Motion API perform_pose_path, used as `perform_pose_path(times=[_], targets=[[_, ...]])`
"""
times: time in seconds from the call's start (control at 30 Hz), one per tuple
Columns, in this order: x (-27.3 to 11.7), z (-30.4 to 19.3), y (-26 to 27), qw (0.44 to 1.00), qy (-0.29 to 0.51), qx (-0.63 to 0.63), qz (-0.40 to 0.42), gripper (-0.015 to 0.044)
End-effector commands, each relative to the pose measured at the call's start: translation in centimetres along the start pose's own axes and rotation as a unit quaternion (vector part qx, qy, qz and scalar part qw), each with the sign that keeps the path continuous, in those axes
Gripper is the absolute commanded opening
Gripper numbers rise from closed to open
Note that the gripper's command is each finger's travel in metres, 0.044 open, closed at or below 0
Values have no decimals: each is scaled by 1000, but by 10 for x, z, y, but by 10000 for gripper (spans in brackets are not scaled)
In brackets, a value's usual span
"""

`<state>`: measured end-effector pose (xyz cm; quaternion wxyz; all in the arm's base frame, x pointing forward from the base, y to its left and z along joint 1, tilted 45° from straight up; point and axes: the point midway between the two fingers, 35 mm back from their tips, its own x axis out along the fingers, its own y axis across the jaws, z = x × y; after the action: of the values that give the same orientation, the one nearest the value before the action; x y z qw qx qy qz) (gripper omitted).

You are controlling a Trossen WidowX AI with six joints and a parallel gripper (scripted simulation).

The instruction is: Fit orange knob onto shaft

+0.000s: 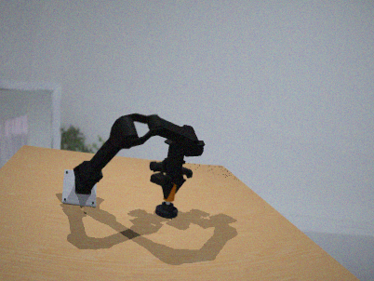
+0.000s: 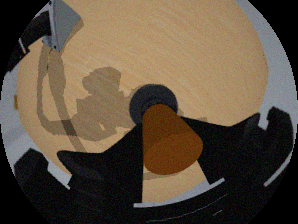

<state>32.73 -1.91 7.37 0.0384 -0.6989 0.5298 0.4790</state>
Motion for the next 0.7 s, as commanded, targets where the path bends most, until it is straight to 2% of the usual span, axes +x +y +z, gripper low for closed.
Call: perform_pose_path(times=[0.0,0.4,0.67], targets=[[1,0,0,1000,1,-1,-1,0],[-4,1,0,1000,0,-6,-1,0],[-2,1,-1,994,1,-106,-1,0]])
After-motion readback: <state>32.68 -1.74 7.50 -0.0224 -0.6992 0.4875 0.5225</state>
